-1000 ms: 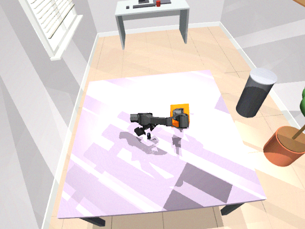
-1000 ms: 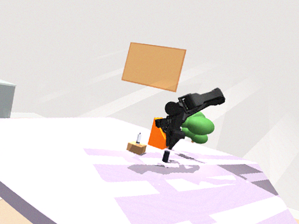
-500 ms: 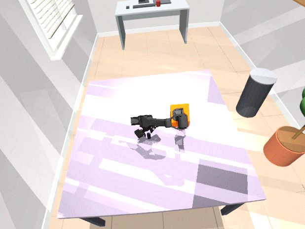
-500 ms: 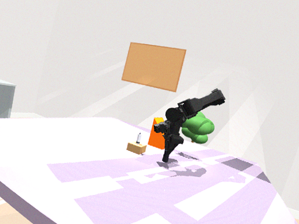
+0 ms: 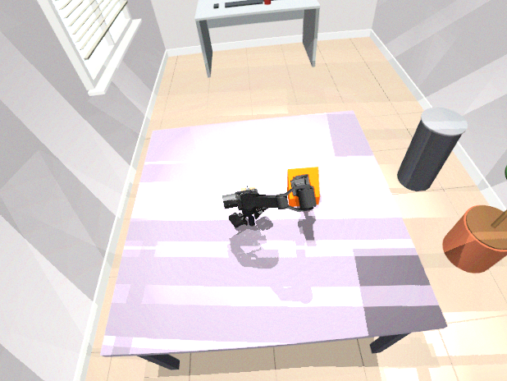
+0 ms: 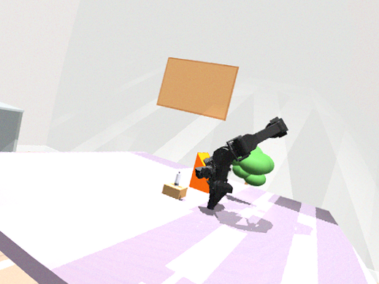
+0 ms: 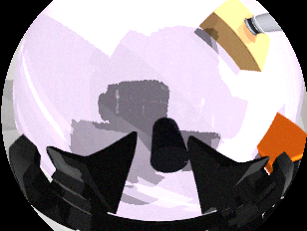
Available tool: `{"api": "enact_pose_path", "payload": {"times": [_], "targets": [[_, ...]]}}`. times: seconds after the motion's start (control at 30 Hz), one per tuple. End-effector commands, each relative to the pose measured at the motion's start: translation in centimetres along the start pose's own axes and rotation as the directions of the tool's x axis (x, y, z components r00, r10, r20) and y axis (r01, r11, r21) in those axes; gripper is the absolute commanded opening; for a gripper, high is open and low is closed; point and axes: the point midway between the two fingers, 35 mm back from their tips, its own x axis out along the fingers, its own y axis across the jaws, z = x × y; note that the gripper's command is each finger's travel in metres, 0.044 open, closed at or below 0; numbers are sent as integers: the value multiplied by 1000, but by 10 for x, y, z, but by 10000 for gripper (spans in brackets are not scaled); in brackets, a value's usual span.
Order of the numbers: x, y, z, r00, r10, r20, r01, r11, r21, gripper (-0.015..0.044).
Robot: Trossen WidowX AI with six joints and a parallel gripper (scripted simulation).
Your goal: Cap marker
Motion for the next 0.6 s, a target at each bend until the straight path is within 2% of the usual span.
{"api": "enact_pose_path", "payload": {"times": [0.0, 0.1, 0.47, 0.57], "targets": [[5, -3, 0, 1000, -5, -2, 5, 1000, 12, 245], [5, -3, 0, 1000, -5, -2, 5, 1000, 12, 166], [5, -2, 0, 1000, -5, -2, 5, 1000, 12, 93], [4, -2, 0, 1000, -8, -2, 8, 1000, 10, 14]]}}
